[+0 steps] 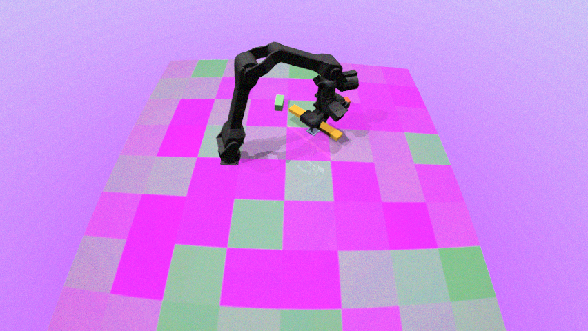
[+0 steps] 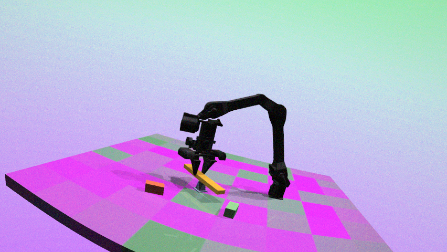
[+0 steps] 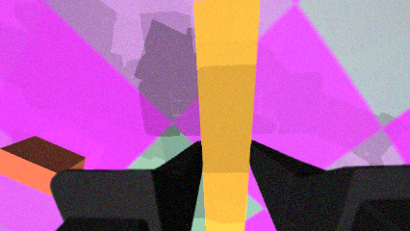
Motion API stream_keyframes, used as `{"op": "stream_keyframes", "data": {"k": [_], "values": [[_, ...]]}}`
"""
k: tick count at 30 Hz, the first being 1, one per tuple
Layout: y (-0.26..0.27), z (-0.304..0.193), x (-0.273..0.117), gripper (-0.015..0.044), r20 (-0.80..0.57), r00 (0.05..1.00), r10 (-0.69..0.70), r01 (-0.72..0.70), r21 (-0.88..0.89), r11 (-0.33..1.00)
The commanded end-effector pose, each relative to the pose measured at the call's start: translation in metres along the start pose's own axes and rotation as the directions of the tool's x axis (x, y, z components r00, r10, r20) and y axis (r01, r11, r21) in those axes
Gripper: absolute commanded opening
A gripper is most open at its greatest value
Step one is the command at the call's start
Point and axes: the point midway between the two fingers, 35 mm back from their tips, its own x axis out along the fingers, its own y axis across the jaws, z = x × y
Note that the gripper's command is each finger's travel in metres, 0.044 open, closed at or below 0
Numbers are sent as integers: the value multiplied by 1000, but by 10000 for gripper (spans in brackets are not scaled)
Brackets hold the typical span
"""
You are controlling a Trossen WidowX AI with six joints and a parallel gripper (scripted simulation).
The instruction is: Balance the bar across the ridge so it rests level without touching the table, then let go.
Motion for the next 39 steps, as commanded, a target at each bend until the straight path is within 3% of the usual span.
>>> {"op": "stream_keyframes", "data": {"k": [1, 39], "values": [[0, -1, 1, 0, -3, 1000, 2, -2, 5, 1000], [0, -1, 4, 0, -3, 1000, 2, -2, 5, 1000]]}}
